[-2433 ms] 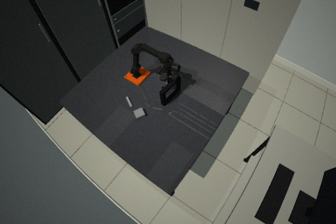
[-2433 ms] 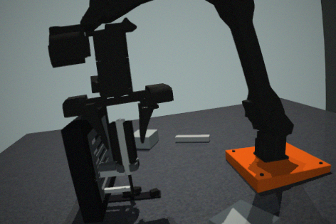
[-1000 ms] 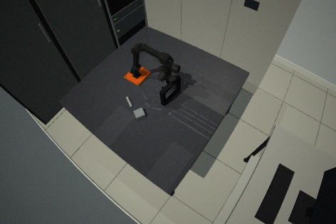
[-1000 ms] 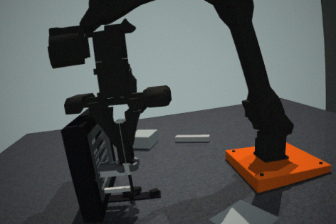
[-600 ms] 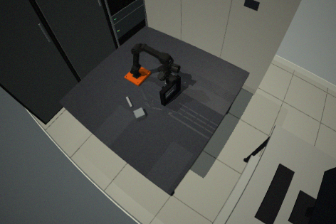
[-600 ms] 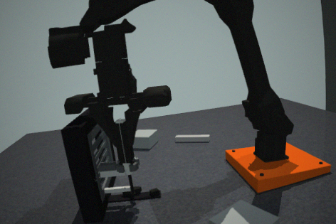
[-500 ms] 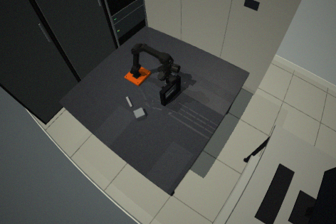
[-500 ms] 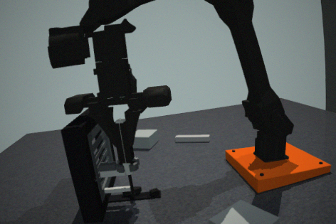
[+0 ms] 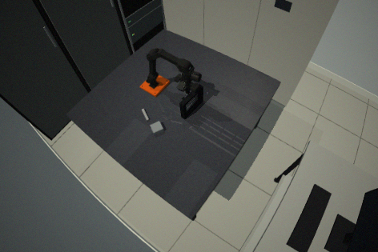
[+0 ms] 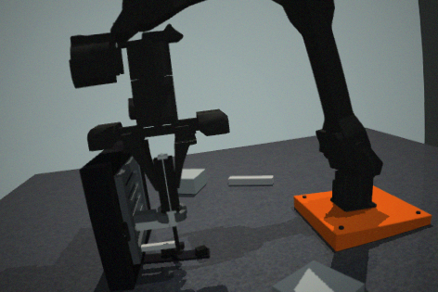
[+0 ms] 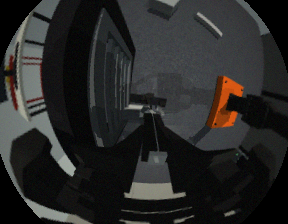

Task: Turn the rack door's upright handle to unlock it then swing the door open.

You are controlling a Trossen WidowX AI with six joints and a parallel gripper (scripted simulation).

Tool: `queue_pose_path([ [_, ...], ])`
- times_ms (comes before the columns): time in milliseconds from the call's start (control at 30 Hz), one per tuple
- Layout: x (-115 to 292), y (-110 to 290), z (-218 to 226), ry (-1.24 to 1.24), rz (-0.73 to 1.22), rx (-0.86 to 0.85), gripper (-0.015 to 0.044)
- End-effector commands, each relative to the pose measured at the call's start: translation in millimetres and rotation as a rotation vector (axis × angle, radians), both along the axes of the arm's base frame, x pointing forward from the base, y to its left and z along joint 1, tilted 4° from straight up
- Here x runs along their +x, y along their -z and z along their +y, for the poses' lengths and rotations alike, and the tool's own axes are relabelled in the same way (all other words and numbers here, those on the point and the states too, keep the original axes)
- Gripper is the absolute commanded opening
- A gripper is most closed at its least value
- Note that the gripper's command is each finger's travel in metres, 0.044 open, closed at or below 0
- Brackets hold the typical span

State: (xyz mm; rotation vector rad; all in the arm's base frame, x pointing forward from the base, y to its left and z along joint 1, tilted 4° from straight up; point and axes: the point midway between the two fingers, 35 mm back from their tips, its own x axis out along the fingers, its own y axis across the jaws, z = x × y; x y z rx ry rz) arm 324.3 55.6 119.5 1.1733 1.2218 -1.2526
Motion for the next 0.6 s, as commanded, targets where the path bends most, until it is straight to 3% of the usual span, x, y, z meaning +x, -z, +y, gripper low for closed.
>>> queue_pose_path([
  [0, -5, 0, -3, -0.081, 0.003, -0.001, 0.0027],
  [567, -30, -2, -17, -0.412, 0.013, 0.013, 0.0027],
])
